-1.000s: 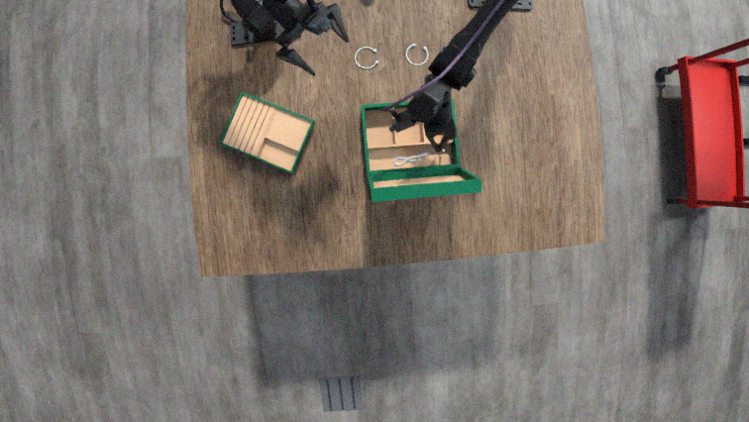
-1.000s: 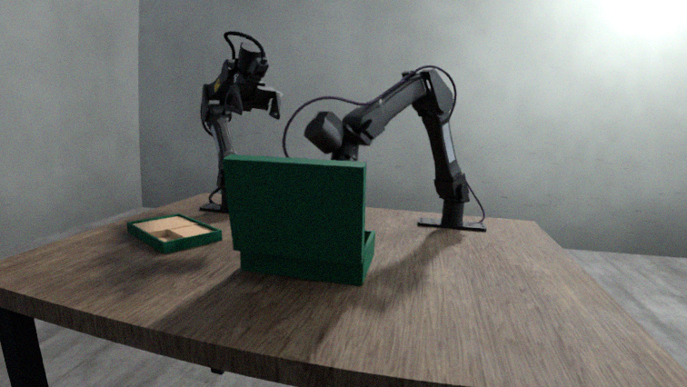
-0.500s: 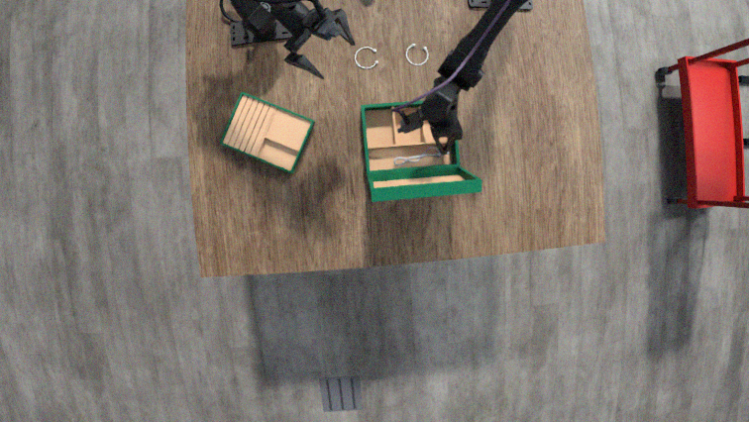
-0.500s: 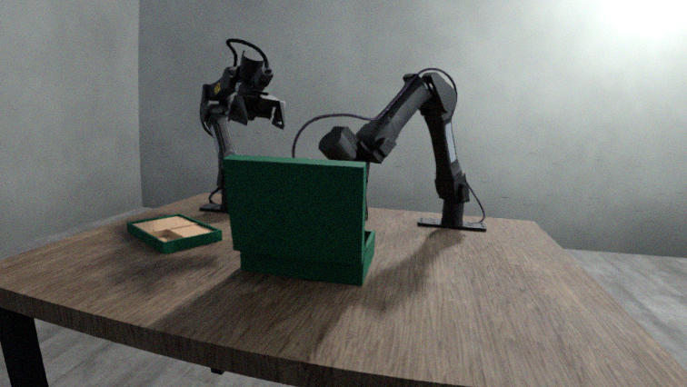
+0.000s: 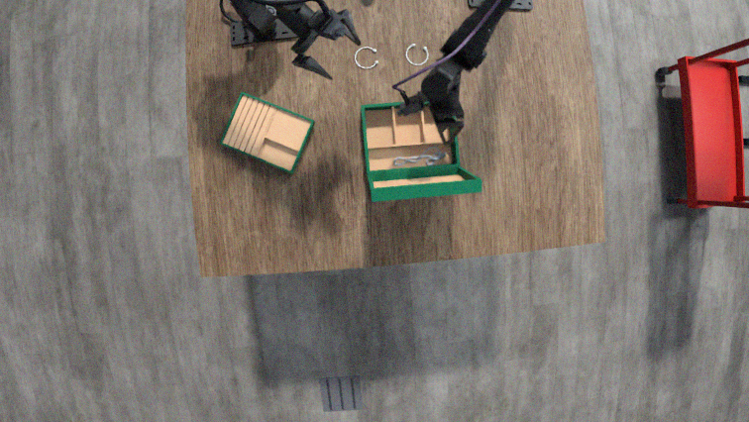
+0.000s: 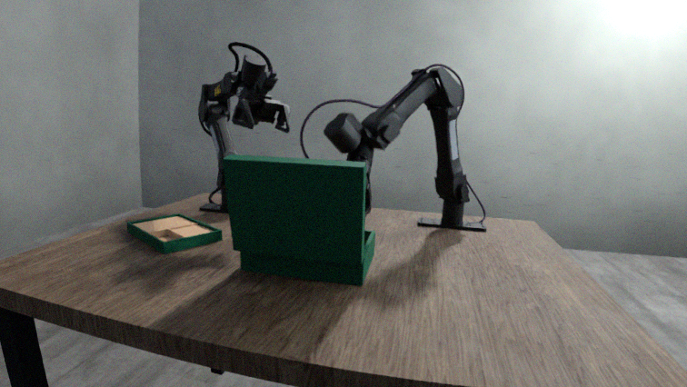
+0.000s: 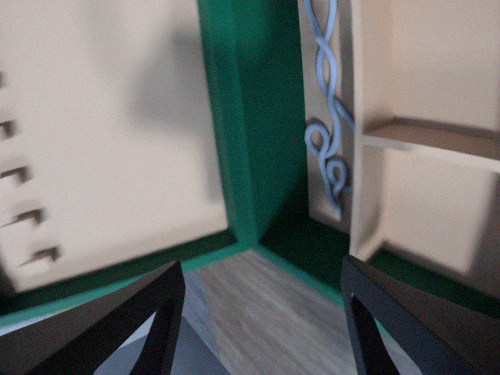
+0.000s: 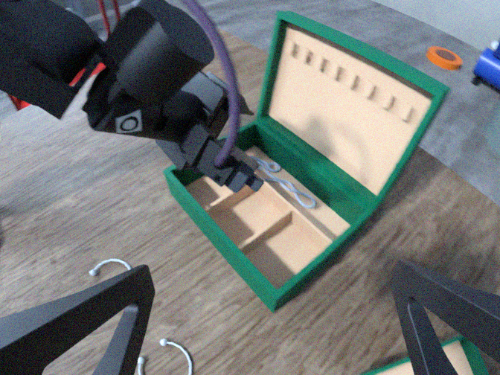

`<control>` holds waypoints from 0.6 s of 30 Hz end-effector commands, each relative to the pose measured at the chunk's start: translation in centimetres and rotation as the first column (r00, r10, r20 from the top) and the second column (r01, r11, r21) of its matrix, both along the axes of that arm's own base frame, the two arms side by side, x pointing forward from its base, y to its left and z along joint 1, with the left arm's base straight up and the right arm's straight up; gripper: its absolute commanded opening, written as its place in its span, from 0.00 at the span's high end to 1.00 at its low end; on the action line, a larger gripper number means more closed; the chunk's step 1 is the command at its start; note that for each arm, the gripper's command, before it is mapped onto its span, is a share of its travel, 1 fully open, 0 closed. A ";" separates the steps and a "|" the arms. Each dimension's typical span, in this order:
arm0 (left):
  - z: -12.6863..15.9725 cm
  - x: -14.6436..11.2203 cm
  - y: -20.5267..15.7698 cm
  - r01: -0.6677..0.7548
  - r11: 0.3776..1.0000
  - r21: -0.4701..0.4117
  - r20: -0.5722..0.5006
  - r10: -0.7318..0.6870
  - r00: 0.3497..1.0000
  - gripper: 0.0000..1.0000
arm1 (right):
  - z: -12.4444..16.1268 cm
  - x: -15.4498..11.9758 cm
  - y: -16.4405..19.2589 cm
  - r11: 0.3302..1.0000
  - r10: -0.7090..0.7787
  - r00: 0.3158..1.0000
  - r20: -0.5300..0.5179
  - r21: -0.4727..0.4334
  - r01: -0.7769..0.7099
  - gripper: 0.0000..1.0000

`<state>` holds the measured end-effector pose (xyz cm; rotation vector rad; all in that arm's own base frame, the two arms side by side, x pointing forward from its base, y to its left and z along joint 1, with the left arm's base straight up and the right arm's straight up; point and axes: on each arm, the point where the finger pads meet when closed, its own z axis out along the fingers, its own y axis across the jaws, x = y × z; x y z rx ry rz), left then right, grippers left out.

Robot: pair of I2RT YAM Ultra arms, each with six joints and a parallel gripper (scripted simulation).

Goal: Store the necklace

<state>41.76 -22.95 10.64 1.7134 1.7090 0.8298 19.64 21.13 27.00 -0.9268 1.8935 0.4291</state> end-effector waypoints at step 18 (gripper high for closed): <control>6.8 -6.3 -1.5 -0.215 0.762 -0.611 -0.174 0.135 0.975 0.35 | 4.1 -3.4 1.9 0.979 0.173 0.980 0.095 0.091 -0.181 0.00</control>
